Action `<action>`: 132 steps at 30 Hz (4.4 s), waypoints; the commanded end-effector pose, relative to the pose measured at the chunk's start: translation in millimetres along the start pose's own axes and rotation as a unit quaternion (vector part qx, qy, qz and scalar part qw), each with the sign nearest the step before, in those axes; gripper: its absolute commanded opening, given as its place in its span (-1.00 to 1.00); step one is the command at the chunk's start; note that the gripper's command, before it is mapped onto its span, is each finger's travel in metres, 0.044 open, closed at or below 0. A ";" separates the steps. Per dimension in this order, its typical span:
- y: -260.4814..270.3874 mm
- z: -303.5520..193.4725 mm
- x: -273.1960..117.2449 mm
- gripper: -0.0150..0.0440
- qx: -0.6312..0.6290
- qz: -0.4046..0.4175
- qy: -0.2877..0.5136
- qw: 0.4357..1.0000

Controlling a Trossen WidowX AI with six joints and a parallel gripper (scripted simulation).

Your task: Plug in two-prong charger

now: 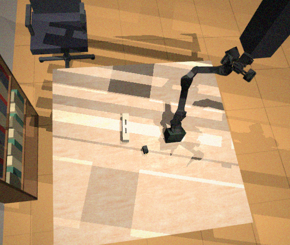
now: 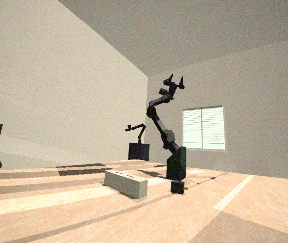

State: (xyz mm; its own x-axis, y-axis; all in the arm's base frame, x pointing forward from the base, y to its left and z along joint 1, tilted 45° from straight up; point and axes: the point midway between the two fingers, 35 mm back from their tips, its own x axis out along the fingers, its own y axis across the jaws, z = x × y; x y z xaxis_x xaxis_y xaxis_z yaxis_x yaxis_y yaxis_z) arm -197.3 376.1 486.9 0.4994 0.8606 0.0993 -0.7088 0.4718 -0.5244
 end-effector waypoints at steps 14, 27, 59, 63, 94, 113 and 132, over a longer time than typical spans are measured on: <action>17.8 -61.2 69.1 1.00 -0.096 -0.026 0.040 0.994; 27.4 -132.5 125.8 1.00 -0.196 -0.036 0.102 0.975; -1.1 -334.4 203.5 1.00 -0.348 -0.007 0.290 0.892; -9.7 -363.8 207.6 1.00 -0.365 0.002 0.318 0.875; -93.8 -583.1 164.7 1.00 -0.421 0.108 0.552 0.712; -138.2 -685.4 73.4 1.00 -0.380 0.199 0.683 0.591; -161.8 -741.5 -44.4 1.00 -0.287 0.295 0.785 0.463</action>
State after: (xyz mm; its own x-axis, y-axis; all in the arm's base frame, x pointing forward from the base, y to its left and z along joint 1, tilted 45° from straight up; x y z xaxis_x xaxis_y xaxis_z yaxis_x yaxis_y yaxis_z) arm 271.7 138.7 -52.3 0.4285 -0.5657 -0.7046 -0.9030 -0.2944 -0.3128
